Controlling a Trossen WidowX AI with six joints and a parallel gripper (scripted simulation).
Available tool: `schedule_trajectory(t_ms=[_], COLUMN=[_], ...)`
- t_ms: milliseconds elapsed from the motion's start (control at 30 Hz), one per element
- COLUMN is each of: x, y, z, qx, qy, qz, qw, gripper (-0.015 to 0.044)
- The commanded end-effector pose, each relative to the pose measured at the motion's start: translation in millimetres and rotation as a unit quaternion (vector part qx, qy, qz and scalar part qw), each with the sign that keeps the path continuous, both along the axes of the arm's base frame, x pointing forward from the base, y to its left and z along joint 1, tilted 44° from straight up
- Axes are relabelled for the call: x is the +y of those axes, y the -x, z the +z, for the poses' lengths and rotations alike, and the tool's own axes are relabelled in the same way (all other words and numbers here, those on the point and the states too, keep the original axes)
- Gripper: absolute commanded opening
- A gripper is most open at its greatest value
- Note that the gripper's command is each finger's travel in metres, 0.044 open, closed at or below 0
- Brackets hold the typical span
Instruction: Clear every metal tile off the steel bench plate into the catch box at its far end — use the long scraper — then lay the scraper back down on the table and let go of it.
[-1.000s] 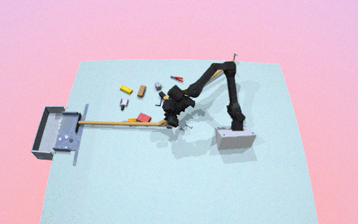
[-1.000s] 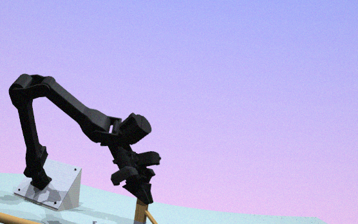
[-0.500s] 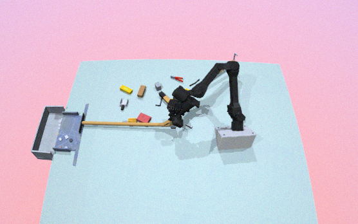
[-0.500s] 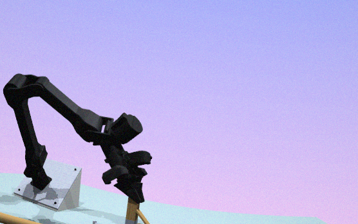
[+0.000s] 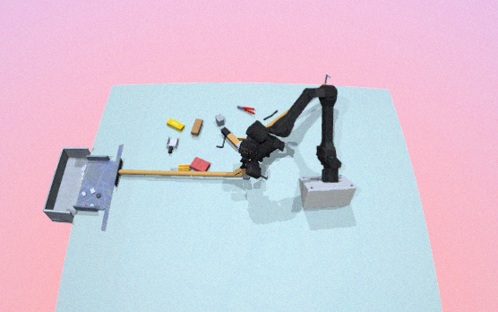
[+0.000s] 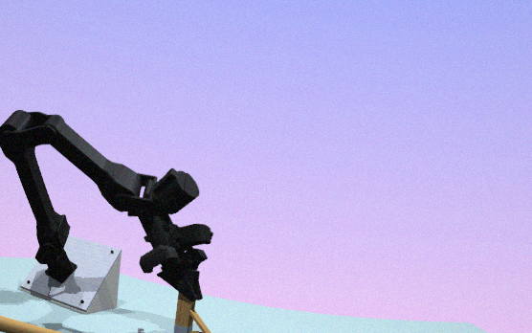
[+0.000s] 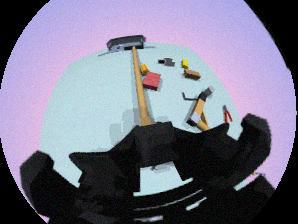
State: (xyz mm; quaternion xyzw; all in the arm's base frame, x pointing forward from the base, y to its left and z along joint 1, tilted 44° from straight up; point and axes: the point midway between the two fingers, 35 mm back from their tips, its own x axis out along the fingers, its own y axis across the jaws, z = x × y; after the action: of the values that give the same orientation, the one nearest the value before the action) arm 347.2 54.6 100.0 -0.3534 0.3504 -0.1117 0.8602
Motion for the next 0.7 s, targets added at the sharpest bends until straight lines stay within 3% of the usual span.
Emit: schedule_trajectory(t_ms=[0,300,667], x=[0,-4,-4], y=[7,21,15], z=[0,-4,-4], qx=[-0.005,-0.006,-0.001], qy=[-0.002,-0.002,0.000], qz=[0.002,0.002,0.001], qw=[1.000,1.000,1.000], gripper=[0.0000,0.0000,0.0289])
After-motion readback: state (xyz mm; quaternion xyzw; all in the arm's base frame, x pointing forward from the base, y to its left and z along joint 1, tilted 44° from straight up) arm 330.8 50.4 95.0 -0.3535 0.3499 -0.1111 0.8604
